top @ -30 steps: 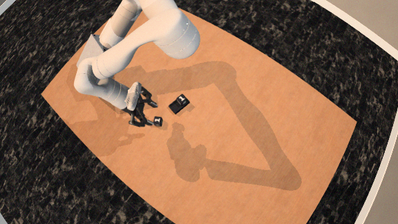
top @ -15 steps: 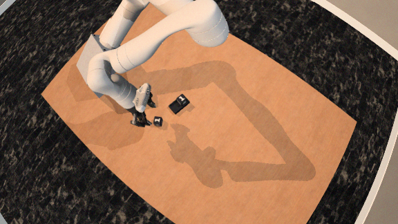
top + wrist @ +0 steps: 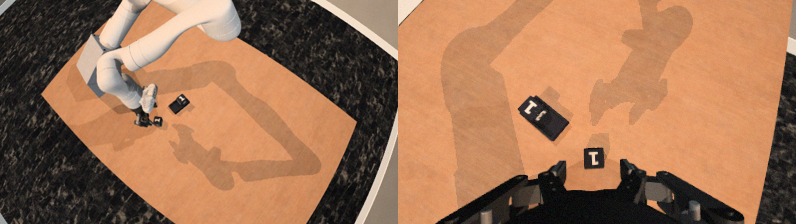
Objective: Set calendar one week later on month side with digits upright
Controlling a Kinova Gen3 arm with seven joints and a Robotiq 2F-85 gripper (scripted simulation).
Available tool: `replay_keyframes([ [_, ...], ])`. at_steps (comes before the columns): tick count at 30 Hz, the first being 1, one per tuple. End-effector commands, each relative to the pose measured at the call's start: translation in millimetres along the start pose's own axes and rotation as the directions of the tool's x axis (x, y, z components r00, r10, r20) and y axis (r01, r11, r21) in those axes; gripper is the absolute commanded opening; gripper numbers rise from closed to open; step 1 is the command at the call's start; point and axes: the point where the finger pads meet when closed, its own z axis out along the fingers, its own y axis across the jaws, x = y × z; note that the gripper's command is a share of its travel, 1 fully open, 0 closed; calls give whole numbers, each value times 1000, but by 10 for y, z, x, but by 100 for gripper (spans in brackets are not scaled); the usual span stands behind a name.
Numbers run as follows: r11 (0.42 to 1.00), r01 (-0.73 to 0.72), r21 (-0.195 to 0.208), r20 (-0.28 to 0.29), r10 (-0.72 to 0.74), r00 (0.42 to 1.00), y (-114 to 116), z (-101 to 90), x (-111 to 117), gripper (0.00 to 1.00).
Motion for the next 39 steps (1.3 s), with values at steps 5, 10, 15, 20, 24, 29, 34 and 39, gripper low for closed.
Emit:
replay_keyframes([
  [5,1000,22,5,89,-22,996,-9,16,71,67],
  [10,1000,23,-1,170,-23,985,-3,10,92,67],
  [15,1000,24,-5,195,-23,981,0,6,102,67],
  [20,1000,24,-5,195,-23,981,0,6,102,100],
  [24,1000,24,-5,195,-23,981,0,6,102,100],
  [29,1000,24,-5,195,-23,981,0,6,102,100],
  [34,1000,24,-5,195,-23,981,0,6,102,100],
  [39,1000,22,-5,195,-21,981,0,5,102,100],
])
